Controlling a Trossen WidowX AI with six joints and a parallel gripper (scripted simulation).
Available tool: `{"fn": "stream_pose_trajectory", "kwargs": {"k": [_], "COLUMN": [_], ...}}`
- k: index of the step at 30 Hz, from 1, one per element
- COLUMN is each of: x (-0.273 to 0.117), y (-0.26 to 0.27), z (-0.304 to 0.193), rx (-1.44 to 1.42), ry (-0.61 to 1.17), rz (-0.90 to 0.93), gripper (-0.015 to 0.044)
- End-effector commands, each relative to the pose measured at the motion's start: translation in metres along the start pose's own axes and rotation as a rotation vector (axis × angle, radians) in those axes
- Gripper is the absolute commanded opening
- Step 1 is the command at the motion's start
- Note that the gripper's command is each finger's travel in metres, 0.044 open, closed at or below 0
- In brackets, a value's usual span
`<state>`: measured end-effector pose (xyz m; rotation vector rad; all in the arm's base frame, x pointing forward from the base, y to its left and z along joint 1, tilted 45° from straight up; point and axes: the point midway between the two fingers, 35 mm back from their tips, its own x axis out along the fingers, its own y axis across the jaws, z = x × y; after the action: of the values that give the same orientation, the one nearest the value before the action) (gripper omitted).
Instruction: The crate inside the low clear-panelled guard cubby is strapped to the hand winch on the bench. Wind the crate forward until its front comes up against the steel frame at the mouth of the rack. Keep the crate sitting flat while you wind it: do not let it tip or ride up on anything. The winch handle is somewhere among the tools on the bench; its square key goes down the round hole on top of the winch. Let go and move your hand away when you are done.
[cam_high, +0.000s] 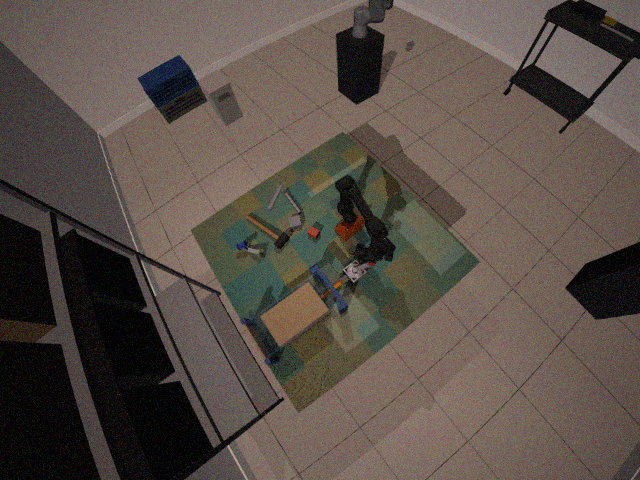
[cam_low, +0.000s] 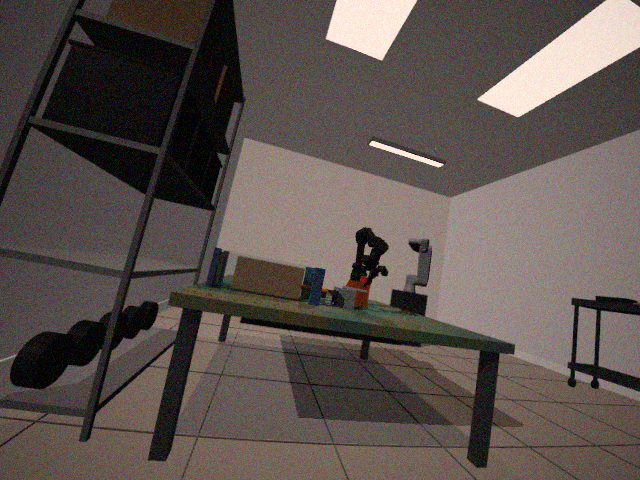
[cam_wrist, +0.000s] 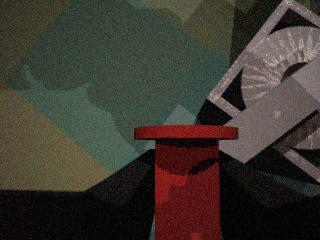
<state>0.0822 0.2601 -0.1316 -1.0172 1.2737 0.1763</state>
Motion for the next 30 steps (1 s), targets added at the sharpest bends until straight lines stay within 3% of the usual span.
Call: {"fn": "stream_pose_trajectory", "kwargs": {"k": [1, 30], "x": [0.000, -0.008], "y": [-0.006, -0.032], "z": [-0.010, -0.027], "rx": [-0.012, -0.013], "ry": [0.019, 0.020], "rz": [-0.014, -0.016], "gripper": [0.0000, 0.0000]}}
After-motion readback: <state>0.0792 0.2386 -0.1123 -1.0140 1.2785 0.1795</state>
